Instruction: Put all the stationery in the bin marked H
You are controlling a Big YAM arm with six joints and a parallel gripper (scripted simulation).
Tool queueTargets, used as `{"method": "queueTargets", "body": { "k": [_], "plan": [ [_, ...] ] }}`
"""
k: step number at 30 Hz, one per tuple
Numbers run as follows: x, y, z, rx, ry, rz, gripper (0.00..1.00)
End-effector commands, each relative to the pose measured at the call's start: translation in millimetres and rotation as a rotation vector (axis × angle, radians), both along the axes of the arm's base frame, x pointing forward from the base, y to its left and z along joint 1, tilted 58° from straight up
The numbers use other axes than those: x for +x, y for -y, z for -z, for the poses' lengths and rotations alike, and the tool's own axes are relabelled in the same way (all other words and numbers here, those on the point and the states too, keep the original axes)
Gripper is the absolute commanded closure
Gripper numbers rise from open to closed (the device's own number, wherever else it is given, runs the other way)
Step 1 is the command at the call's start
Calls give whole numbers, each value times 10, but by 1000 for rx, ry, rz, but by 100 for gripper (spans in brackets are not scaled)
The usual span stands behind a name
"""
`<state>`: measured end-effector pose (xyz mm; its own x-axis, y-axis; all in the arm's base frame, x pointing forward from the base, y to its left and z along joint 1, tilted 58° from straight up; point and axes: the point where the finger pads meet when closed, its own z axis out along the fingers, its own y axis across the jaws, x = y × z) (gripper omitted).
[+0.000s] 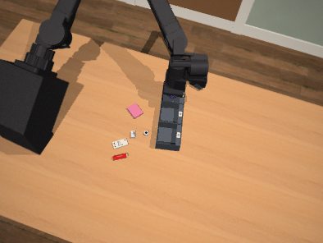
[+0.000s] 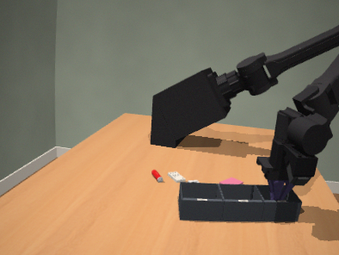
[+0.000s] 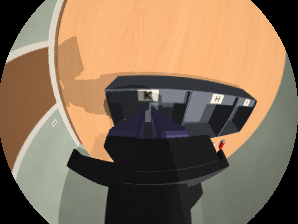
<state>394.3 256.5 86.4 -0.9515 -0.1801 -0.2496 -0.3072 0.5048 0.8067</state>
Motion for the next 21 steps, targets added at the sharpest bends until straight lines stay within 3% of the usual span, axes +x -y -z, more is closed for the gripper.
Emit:
{"method": "queueTargets", "body": {
  "k": [1,4,11,17,21],
  "plan": [
    [91,33,-73,5,13,19,91],
    [178,57,-105,9,21,34,91],
    [173,62,-104,7,14,34,91],
    [179,168,-231,12,39,30,91],
    [102,77,-114,4,9,2,91]
  ]
}}
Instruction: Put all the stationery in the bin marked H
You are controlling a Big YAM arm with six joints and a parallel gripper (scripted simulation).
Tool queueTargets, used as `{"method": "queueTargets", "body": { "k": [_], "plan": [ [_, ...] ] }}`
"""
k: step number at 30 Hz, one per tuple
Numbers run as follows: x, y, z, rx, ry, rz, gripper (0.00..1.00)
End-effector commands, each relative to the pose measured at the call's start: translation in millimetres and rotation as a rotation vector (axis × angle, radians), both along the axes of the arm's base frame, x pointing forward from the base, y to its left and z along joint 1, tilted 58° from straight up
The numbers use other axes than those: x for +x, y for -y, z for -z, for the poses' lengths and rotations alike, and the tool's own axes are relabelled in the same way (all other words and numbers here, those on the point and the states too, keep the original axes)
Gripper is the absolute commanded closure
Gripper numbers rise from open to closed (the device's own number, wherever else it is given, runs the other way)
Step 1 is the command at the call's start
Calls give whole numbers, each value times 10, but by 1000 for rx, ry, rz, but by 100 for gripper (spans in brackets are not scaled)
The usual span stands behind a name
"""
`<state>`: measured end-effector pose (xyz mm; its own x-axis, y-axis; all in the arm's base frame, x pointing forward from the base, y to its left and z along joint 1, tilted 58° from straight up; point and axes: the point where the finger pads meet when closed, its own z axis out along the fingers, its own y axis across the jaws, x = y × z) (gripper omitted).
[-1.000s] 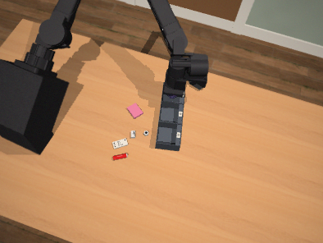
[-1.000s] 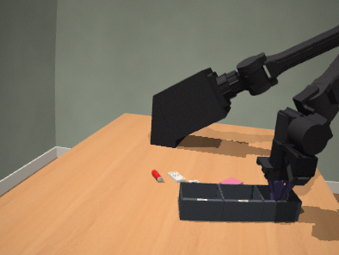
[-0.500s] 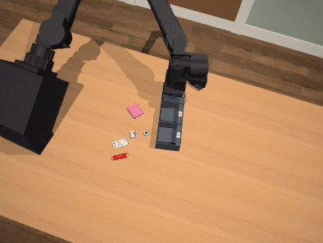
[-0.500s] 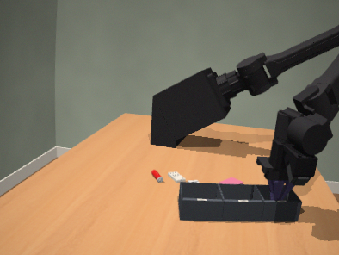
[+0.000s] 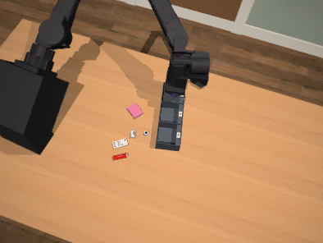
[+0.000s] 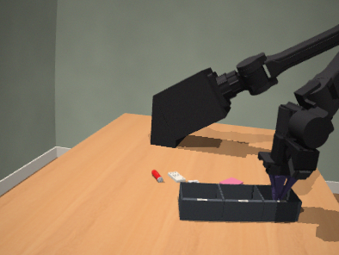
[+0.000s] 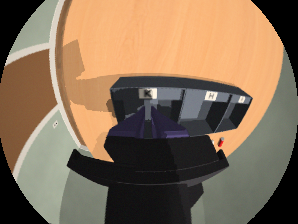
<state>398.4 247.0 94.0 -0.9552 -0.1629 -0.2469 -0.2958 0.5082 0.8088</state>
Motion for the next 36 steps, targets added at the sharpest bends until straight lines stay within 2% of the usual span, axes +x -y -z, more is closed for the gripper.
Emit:
{"method": "queueTargets", "body": {
  "k": [1,5,10,15,21,24,25,27,36],
  "plan": [
    [106,61,-79,3,21,2,91],
    [139,153,-207,9,43,13,91],
    [119,177,-186,5,30,5,91],
    [141,267,-282,8,44,13,91],
    [143,473,-417,7,47,13,91],
    [143,519,-323,2,18,13,91],
    [84,403,-321,1,18,-15,91],
    [4,372,-272,-1,4,-24,91],
    [-54,375,-246,-2,2,-24,91]
  ]
}}
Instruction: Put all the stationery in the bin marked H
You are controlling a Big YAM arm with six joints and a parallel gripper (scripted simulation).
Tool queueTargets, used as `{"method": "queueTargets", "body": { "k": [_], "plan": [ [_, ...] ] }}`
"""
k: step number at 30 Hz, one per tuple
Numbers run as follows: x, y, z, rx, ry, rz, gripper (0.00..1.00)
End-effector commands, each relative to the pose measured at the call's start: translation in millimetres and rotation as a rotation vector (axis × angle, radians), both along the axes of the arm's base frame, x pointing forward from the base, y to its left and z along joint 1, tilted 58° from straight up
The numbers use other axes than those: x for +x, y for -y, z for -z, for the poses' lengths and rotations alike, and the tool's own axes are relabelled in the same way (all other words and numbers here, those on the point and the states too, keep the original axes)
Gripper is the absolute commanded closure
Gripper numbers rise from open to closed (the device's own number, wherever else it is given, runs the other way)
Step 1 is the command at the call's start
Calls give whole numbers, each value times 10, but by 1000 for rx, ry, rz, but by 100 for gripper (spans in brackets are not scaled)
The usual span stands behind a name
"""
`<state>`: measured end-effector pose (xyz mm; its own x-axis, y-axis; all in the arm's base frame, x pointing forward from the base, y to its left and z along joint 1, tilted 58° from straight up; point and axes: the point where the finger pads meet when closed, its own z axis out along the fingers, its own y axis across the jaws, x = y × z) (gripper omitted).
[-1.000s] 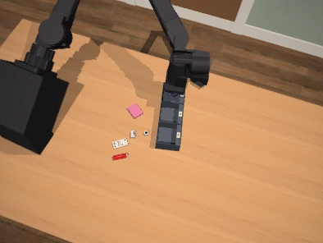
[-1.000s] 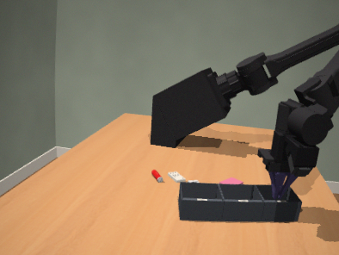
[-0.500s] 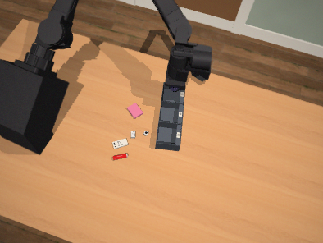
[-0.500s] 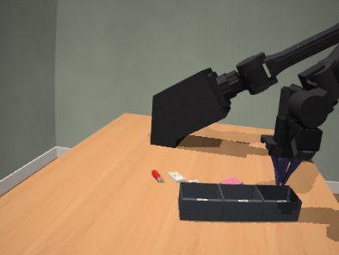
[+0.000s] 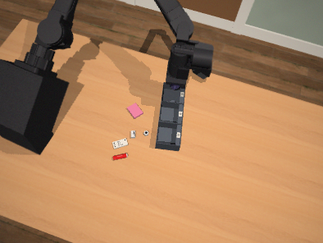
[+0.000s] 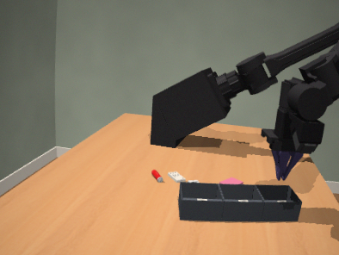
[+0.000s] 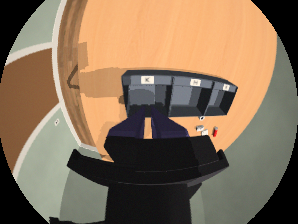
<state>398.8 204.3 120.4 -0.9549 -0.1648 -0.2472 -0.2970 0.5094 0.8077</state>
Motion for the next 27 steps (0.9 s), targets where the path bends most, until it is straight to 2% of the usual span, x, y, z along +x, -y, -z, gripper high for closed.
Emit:
{"method": "queueTargets", "body": {
  "k": [1,23,24,25,27],
  "plan": [
    [-56,-53,16,0,3,-23,91],
    [-43,-66,-27,4,16,-13,91],
    [45,149,-149,6,30,15,91],
    [110,214,-257,7,48,15,91],
    [110,358,-349,6,49,15,91]
  ]
}}
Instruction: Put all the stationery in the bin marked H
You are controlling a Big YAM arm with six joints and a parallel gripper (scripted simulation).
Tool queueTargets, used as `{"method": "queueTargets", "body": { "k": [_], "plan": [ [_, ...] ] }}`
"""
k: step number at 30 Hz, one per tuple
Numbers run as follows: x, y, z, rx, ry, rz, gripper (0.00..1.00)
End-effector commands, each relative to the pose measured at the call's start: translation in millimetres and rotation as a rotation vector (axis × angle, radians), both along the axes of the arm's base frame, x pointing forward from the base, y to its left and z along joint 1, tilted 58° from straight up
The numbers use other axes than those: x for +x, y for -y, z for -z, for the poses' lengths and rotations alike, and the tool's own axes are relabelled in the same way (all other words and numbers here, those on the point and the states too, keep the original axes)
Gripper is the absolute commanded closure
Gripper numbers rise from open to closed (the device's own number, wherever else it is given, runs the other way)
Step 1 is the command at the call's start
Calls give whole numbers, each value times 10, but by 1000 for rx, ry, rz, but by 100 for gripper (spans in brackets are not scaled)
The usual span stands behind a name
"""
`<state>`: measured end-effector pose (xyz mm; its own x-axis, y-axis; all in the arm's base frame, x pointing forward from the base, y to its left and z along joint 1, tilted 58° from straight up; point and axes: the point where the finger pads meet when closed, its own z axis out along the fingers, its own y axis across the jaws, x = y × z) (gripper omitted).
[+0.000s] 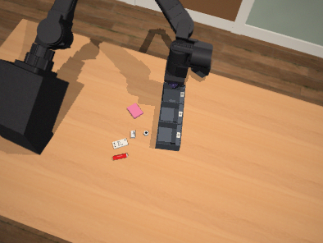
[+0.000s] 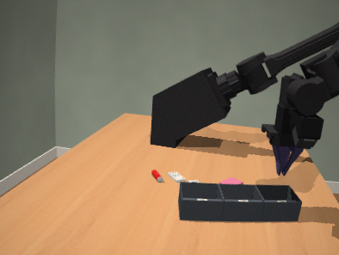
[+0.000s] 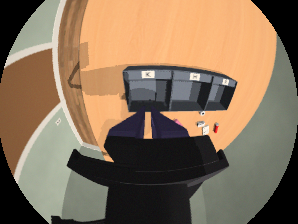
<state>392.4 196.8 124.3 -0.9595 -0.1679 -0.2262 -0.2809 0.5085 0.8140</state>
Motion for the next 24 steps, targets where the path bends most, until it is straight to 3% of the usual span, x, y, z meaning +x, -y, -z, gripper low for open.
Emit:
{"method": "queueTargets", "body": {
  "k": [1,4,14,20,24],
  "plan": [
    [174,355,-356,6,72,18,91],
    [181,427,-292,4,44,18,91],
    [178,1157,-746,-5,49,18,91],
    [144,1024,-776,-3,50,-19,91],
    [61,1008,-689,1,24,-19,91]
  ]
}}
